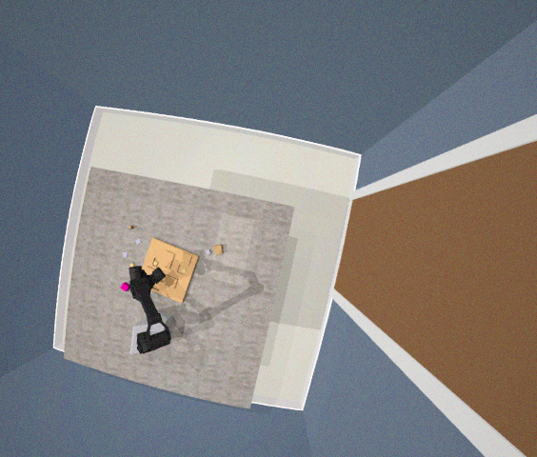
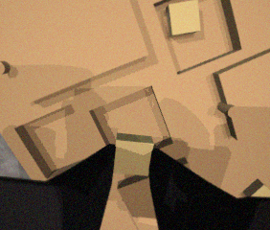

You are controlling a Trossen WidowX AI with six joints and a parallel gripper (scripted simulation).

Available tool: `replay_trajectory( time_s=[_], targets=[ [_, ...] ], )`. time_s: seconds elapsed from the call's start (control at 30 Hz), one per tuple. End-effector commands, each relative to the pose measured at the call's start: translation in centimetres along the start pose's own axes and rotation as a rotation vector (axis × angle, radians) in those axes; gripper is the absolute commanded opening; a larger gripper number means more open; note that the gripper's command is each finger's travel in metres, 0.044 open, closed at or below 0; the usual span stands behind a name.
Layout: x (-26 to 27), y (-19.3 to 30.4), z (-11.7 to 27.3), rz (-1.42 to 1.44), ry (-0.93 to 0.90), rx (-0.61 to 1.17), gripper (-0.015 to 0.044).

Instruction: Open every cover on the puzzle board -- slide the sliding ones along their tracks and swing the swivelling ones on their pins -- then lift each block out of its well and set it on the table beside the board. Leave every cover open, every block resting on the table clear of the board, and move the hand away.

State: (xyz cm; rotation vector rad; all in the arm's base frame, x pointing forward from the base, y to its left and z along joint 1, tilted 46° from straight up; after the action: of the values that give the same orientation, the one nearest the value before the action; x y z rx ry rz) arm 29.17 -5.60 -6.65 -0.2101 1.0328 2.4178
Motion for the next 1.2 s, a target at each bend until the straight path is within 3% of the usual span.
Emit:
replay_trajectory(
  time_s=[0.0,0.53,1.17],
  targets=[
    [-0.1,-0.1,0.9,-0.006,-0.001,-0.006,0.0080],
    [0.0,-0.3,4.6,-0.006,-0.002,-0.007,0.0080],
    [2.9,-7.1,5.5,-0.002,-0.008,-0.031,0.0080]
  ],
)
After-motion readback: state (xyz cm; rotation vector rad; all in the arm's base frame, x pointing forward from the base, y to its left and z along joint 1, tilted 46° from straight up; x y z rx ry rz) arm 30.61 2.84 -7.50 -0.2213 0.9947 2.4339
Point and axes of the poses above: the point midway between the two fingers, 35 mm back from their tips, its own z axis back along the fingers, its own x axis across the jaws, y = z × x, the point moved 1 cm from there along z, back along the fingers, and after that the axes turned 12 degrees about z, right-handed, at the moved point
